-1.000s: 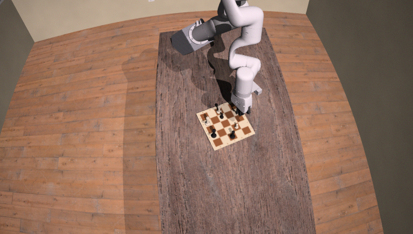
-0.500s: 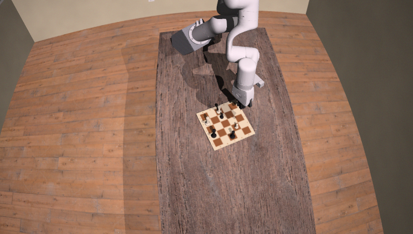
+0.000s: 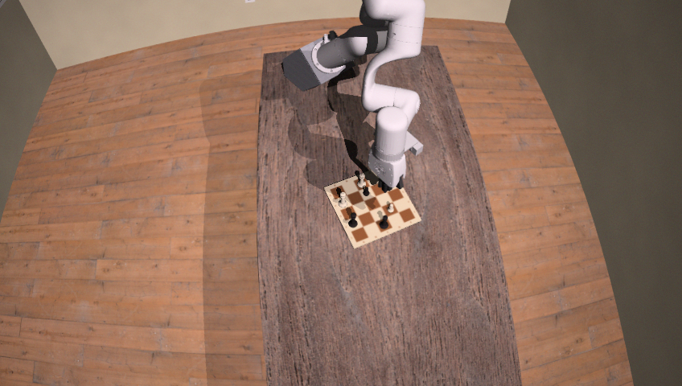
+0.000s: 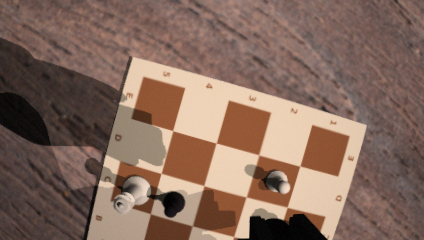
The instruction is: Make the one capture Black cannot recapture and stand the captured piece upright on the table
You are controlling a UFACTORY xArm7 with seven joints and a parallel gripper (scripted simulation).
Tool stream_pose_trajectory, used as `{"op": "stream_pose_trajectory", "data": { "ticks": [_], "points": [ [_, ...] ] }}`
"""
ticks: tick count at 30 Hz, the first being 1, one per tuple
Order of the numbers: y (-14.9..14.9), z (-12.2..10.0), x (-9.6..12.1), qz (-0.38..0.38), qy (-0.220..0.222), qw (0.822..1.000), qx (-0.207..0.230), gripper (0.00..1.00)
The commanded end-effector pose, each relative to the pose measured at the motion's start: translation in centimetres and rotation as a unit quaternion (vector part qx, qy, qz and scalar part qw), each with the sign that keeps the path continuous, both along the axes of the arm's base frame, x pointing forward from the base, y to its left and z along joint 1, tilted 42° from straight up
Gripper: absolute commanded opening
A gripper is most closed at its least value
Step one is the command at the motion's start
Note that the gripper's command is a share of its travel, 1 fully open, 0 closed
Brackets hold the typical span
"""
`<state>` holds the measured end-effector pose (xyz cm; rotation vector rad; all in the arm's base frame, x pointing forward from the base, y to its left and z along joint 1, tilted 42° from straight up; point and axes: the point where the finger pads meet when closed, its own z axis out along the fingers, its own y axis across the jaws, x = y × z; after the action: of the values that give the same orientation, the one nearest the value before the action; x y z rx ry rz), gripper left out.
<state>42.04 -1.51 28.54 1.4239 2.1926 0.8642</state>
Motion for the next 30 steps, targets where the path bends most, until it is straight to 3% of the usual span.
{"op": "stream_pose_trajectory", "data": {
  "ticks": [1, 3, 4, 6, 7, 9, 10, 14, 30],
  "points": [
    [-5.2, -0.3, 3.1, 0.039, -0.011, 0.999, -0.002, 0.0],
    [-5.2, -0.3, 3.1, 0.039, -0.011, 0.999, -0.002, 0.0],
    [-7.5, -0.7, 3.7, 0.045, -0.015, 0.999, -0.012, 0.0],
    [-7.5, -0.7, 3.7, 0.045, -0.015, 0.999, -0.012, 0.0],
    [-9.7, -1.1, 4.2, 0.05, -0.018, 0.998, -0.024, 0.0],
    [-9.7, -1.1, 4.2, 0.05, -0.018, 0.998, -0.024, 0.0],
    [-11.6, -1.5, 4.6, 0.054, -0.02, 0.998, -0.035, 0.0],
    [-14.3, -2.1, 4.9, 0.059, -0.022, 0.997, -0.053, 0.0],
    [-15.3, -2.2, 4.9, 0.061, -0.023, 0.996, -0.06, 0.0]
  ]
}}
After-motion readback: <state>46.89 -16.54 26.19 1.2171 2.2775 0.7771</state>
